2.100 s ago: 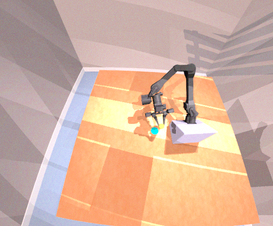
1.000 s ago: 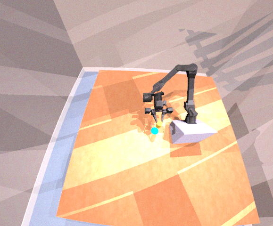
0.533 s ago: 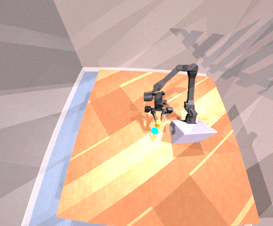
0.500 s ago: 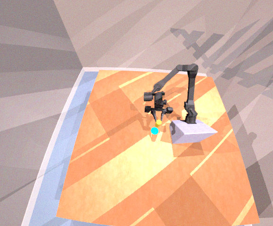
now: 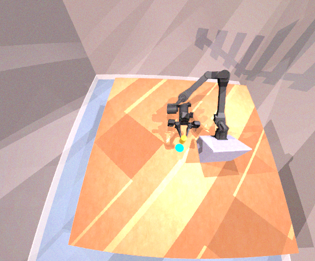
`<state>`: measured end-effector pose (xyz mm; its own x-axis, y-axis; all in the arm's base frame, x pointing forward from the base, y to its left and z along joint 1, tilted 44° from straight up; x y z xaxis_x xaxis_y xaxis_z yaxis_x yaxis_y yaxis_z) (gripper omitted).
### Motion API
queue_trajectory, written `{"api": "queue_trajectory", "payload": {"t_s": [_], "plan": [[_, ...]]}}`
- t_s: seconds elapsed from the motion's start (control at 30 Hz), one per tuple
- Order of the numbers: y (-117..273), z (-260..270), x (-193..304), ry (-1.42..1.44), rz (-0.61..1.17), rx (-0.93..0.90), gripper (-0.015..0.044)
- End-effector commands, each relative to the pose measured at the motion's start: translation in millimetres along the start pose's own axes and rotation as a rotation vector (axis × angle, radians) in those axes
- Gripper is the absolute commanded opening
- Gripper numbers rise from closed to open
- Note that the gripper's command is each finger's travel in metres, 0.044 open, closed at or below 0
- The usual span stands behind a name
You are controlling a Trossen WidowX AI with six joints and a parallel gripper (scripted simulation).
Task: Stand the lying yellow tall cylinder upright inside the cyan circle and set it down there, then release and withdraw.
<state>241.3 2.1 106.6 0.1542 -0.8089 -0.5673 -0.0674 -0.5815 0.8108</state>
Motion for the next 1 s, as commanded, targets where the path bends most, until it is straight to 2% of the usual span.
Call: {"api": "queue_trajectory", "payload": {"t_s": [0.0,0.53,0.97], "plan": [[-4,1,15,-0.018,0.001,-0.008,0.0105],[-16,10,78,-0.007,-0.004,-0.007,0.0105],[-21,12,99,-0.009,-0.004,-0.002,0.0105]]}}
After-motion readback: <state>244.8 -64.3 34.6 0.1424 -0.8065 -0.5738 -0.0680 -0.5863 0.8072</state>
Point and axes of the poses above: the point midway between the two fingers, 35 mm back from their tips, its own y axis back along the fingers, its own z axis across the jaws, x = y × z, the point moved 6 cm from there along y, back along the fingers, and after that the axes turned 6 degrees about y, right-handed, at the moved point
